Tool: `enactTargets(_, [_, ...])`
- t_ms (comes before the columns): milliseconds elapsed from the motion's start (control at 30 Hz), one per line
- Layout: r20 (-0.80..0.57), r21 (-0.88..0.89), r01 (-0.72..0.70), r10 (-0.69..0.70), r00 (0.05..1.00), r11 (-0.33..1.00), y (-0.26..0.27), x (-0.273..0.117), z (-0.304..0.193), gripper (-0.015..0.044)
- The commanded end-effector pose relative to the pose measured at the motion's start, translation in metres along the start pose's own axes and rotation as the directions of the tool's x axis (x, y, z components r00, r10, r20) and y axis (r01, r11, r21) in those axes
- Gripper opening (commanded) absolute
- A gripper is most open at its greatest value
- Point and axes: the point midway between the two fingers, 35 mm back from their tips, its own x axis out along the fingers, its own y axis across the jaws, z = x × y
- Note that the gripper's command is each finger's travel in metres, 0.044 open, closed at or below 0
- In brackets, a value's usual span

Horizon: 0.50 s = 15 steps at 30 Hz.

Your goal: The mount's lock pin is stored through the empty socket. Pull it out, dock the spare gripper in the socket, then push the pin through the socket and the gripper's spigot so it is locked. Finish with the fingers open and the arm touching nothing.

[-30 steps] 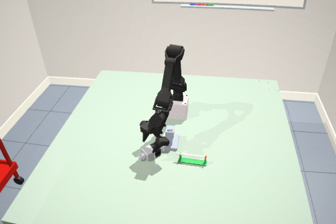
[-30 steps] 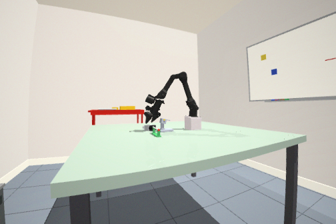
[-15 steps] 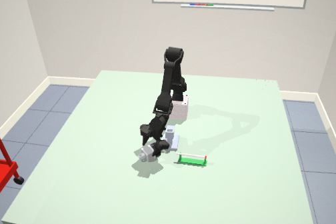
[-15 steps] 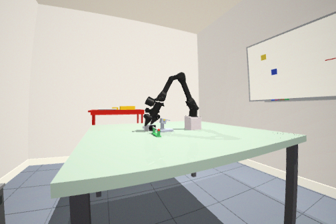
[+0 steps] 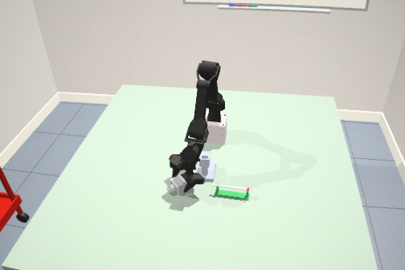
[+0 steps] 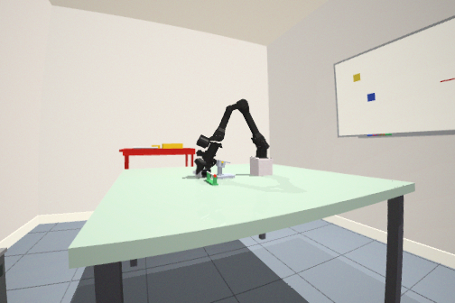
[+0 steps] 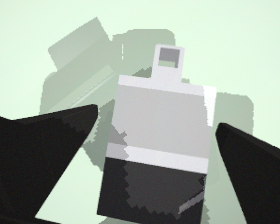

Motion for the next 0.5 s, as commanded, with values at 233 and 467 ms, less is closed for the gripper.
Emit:
enactTargets(233, [0.001,0.004,0.004,-0.004,1.0,1.0,-0.0023,0.0102,-0.0077,0.0414])
enactTargets(467, [0.001,0.004,0.004,-0.004,1.0,1.0,-0.0023,0.0102,-0.0077,0.0269])
